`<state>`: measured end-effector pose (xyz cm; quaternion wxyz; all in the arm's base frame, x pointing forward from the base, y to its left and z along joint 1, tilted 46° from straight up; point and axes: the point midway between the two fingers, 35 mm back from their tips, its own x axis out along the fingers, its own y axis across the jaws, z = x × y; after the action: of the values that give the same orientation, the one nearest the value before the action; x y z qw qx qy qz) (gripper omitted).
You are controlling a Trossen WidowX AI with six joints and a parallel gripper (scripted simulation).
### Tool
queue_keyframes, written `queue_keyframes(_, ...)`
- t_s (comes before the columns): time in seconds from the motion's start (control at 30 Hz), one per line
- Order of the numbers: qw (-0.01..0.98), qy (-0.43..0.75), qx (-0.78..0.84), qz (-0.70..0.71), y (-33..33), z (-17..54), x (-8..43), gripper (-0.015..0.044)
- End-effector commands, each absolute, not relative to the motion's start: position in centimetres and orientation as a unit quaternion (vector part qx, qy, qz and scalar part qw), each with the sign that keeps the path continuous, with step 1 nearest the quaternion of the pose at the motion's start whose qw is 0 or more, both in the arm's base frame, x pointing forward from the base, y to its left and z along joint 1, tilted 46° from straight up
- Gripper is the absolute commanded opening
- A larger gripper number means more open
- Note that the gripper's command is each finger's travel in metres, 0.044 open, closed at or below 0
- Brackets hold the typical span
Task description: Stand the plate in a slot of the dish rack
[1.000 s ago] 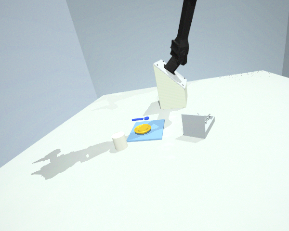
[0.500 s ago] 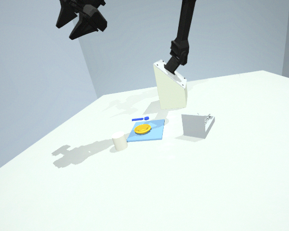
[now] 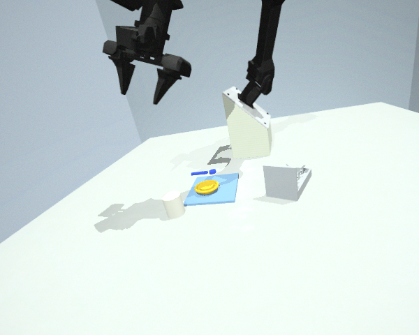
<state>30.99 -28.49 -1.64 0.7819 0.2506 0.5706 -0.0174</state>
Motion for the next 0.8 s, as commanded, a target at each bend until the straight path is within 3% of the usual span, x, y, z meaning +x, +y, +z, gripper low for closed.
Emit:
queue_keyframes(0.0, 0.764, 0.586, 0.265, 0.048, -25.3, -2.6, 30.8, 0.0400)
queue_keyframes(0.4, 0.712, 0.592, 0.309, 0.216, -17.3, -2.7, 30.1, 0.0400)
queue_keyframes(0.63, 0.709, 0.592, 0.312, 0.223, -16.7, -2.9, 30.2, 0.0400)
queue_keyframes(0.77, 0.710, 0.592, 0.311, 0.222, -12.7, -6.5, 31.8, 0.0400)
